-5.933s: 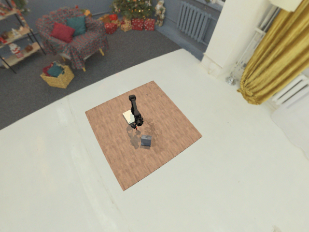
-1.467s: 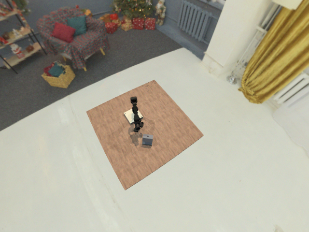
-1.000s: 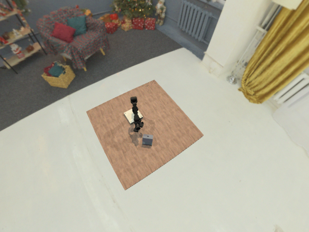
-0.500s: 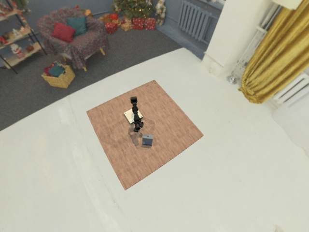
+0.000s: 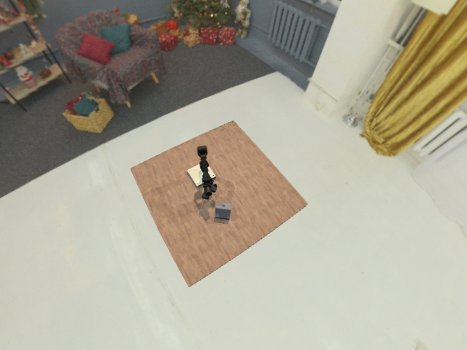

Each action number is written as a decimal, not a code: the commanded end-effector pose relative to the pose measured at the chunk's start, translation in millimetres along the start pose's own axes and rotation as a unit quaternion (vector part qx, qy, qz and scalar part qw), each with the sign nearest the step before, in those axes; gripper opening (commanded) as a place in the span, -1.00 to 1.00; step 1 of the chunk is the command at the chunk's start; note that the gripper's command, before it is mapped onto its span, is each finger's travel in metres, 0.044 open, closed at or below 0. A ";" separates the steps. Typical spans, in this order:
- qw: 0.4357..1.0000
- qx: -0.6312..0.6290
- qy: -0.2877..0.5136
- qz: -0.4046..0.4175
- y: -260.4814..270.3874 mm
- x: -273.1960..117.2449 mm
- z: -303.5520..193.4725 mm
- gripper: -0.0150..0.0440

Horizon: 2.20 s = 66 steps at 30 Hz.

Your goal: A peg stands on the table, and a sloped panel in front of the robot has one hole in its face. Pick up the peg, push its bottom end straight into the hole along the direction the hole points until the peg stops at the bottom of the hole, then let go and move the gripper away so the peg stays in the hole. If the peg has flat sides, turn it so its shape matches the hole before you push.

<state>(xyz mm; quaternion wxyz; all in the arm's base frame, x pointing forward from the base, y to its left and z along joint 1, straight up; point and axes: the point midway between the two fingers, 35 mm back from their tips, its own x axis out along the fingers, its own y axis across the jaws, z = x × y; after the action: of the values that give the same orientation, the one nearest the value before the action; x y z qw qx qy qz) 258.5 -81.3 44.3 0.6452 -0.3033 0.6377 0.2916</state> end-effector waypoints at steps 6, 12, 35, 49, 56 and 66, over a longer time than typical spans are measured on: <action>1.000 0.000 0.000 -0.001 -0.2 -0.5 0.1 -0.49; 1.000 0.000 0.000 0.000 -1.5 -9.6 0.6 -0.49; 1.000 0.001 0.000 0.000 -2.2 -79.7 -0.3 -0.49; 0.999 0.048 0.008 -0.022 -6.4 -81.5 8.2 -0.49; 0.997 0.072 0.010 -0.034 -8.4 -82.7 12.8 -0.49; 0.993 0.107 0.012 -0.052 -11.2 -84.4 19.6 -0.49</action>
<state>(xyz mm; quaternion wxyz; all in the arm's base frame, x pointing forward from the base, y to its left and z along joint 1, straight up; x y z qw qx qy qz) 276.0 -73.0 127.1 0.6758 -0.2702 0.6573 0.1957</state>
